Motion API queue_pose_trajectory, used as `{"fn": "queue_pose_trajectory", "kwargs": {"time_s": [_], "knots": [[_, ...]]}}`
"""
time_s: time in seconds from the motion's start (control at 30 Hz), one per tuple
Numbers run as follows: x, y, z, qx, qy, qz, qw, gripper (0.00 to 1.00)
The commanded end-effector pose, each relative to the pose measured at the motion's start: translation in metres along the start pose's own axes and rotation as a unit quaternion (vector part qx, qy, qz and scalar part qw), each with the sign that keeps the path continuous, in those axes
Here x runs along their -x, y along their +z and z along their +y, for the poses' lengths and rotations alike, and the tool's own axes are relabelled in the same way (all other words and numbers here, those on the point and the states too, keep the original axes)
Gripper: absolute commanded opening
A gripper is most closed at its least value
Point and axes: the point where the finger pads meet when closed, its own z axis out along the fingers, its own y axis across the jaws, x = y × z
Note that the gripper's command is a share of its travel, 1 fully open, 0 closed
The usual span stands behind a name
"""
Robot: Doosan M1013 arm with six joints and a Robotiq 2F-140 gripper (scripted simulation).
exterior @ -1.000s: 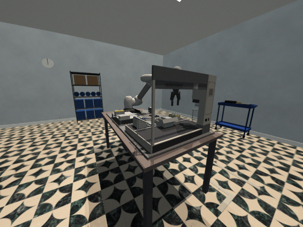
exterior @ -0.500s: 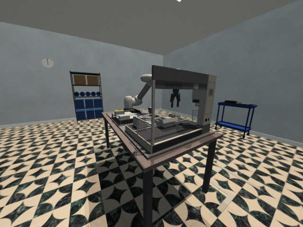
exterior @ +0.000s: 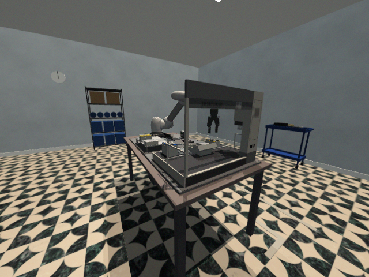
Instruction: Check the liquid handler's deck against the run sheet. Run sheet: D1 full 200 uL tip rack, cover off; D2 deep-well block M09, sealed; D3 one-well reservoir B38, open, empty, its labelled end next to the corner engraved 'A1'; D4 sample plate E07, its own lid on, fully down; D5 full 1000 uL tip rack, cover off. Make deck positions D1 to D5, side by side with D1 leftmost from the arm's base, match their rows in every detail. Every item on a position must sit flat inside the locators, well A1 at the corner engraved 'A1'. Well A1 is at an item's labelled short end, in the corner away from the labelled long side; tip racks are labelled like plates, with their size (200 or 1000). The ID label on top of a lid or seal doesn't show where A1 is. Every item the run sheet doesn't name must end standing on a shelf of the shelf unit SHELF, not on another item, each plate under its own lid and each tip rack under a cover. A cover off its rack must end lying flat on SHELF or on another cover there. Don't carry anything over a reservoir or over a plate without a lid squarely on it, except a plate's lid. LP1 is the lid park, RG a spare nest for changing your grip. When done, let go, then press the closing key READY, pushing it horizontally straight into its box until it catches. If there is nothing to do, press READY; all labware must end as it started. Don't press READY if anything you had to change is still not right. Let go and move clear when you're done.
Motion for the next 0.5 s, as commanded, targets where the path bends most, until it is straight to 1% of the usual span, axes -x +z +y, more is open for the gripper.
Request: {"fn": "queue_pose_trajectory", "kwargs": {"time_s": [0.0, 0.3, 0.37, 0.47], "knots": [[0.000, 0.003, 0.000, 0.000, 0.000, -0.001, 1.000, 0.66], [0.000, 0.018, 0.000, 0.000, 0.000, -0.001, 1.000, 0.66], [0.000, 0.018, 0.000, 0.000, 0.000, -0.001, 1.000, 0.66], [0.000, 0.023, 0.000, 0.000, 0.000, -0.001, 1.000, 0.66]]}}
